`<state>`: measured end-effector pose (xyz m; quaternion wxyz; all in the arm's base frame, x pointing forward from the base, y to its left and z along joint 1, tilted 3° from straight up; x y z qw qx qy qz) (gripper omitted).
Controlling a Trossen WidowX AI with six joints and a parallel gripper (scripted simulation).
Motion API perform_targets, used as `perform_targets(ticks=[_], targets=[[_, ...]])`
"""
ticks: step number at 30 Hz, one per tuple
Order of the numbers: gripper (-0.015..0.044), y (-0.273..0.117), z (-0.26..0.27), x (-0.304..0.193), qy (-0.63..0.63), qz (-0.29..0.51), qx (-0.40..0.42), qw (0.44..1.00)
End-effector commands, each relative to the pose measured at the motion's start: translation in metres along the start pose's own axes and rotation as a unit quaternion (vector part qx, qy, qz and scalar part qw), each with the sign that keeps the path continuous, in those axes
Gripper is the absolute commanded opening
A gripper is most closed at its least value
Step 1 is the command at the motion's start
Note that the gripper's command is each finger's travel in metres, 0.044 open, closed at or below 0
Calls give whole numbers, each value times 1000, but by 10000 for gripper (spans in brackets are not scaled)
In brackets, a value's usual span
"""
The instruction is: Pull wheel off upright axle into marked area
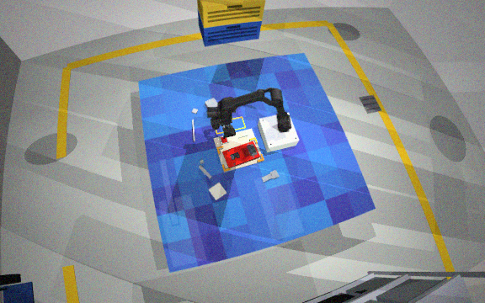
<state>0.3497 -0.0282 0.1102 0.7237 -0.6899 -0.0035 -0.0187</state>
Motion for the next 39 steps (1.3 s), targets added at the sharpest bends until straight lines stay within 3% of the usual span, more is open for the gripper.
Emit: perform_targets(ticks=[1, 12, 24, 39], targets=[[0, -4, -19, -6, 0, -6, 0, 1000], [0, -7, -72, -32, -1, -7, -2, 1000], [0, 16, -75, -34, -1, -7, -2, 1000], [0, 98, -75, -33, -1, -6, -2, 1000]])
Point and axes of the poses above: the point midway between the two fingers, 35 mm back from their tips, its own y axis out along the fingers, its own z axis across the jaws, x = y × z, the point moved 4 cm from there along -y, back along the fingers, and after that the axes turned 8 degrees about y, right-handed, at the moved point
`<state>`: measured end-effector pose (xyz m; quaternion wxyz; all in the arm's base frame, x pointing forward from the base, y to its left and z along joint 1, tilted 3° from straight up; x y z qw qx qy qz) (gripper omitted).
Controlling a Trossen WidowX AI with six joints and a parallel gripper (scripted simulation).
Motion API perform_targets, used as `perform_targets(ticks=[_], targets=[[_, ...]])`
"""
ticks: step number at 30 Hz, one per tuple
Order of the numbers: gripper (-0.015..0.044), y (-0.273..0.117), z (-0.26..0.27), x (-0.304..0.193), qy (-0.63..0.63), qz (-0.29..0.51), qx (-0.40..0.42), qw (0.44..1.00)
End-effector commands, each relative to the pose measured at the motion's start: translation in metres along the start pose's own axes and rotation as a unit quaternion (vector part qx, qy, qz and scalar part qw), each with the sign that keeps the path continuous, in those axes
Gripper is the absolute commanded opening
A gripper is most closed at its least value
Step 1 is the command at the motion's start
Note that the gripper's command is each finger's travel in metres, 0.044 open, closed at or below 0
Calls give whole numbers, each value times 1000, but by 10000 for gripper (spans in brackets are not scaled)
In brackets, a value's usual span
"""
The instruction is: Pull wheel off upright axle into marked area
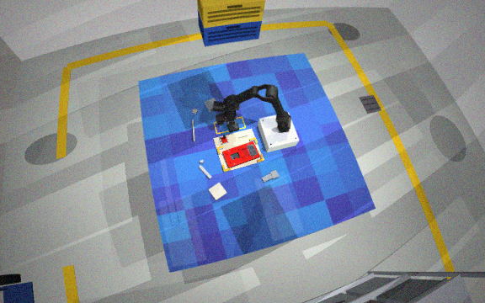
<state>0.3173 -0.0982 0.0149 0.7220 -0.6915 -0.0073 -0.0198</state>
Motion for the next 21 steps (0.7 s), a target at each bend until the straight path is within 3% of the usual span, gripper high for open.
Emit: perform_targets(ticks=[1, 2, 13, 21], targets=[[0, 7, 0, 0, 1, -3, 1, 1000], [0, 7, 0, 0, 1, -3, 1, 1000], [289, 2, 0, -1, 0, 2, 1, 1000], [300, -56, 0, -1, 1, -3, 0, 1000]])
Point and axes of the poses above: the point midway between the two fingers, 35 mm back from their tips, its own y axis out along the fingers, its own z axis across the jaws, x = y × z, the point moved 4 cm from there along -y, back along the fingers, and after that the axes turned 8 degrees about y, right-handed, at the moved point
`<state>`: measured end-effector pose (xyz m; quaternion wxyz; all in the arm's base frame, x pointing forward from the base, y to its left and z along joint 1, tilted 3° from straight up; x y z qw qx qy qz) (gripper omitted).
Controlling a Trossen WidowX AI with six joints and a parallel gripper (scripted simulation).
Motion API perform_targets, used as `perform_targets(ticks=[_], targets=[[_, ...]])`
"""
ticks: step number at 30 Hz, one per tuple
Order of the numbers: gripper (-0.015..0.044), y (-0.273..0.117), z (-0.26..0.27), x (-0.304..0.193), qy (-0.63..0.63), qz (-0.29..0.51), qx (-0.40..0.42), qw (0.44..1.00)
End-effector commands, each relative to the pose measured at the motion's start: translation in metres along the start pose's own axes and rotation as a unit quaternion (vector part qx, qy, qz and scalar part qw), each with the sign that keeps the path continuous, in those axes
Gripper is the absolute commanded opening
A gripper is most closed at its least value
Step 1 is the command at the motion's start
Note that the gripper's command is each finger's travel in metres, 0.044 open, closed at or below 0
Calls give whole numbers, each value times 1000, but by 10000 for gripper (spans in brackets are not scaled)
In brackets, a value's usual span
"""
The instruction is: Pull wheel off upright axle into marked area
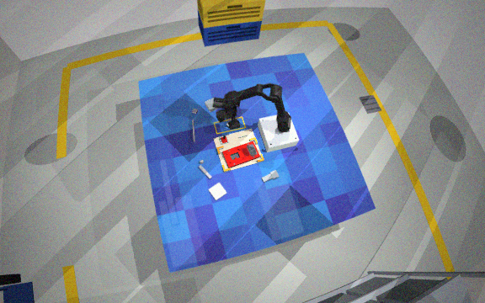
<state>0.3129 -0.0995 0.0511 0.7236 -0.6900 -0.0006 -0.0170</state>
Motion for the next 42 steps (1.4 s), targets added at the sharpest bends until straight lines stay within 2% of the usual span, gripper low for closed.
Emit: perform_targets(ticks=[1, 2, 3, 7, 8, 14, 42], targets=[[300, -20, 0, 1, -2, -10, -2, 1000], [300, -20, 0, 1, -2, -10, -2, 1000], [326, -14, -1, 2, 0, -11, -4, 1000], [431, -35, 7, -26, -3, -9, -4, 1000], [440, -41, 9, -35, -3, -9, -4, 1000], [440, -64, 23, -83, -1, -7, -1, 1000], [440, -64, 24, -84, -1, -7, -1, 1000]])
Point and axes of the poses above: the point midway between the two fingers, 35 mm back from their tips, its own y axis out along the fingers, its own z axis across the jaws, x = y × z, the point moved 4 cm from there along -y, back along the fingers, and after that the axes turned 8 degrees about y, right-handed, at the moved point
